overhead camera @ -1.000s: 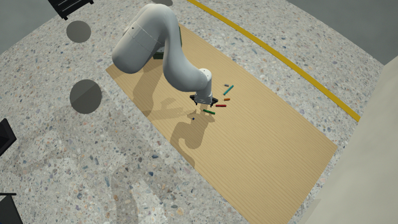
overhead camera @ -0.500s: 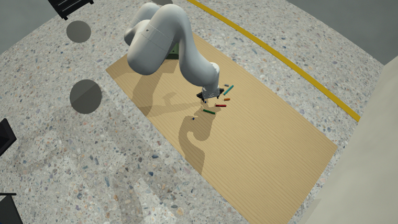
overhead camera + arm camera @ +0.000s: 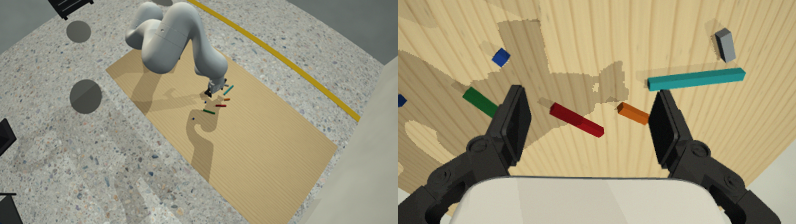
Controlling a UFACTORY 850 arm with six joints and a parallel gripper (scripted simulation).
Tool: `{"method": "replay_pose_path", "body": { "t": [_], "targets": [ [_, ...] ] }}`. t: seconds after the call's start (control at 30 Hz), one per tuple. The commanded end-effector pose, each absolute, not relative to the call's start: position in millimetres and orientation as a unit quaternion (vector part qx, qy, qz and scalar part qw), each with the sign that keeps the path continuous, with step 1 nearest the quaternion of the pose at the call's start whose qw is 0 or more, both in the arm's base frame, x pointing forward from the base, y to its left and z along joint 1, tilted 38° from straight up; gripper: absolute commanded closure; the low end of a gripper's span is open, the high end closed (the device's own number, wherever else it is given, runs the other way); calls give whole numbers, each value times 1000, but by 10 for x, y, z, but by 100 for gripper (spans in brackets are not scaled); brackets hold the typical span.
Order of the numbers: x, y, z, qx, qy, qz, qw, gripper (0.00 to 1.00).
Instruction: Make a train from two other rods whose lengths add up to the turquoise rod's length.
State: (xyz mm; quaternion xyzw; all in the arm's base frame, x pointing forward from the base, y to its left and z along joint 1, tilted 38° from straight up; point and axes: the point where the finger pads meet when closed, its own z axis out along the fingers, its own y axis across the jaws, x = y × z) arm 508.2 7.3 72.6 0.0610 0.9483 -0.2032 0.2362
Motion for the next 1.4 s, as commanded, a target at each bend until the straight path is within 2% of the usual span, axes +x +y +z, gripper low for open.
{"method": "replay_pose_path", "body": {
  "t": [0.0, 0.87, 1.37],
  "targets": [
    [5062, 272, 612, -15, 950, -228, 211, 0],
    [4796, 1060, 110, -345, 881, -299, 120, 0],
    [4769, 1112, 74, -368, 872, -303, 112, 0]
  ]
}}
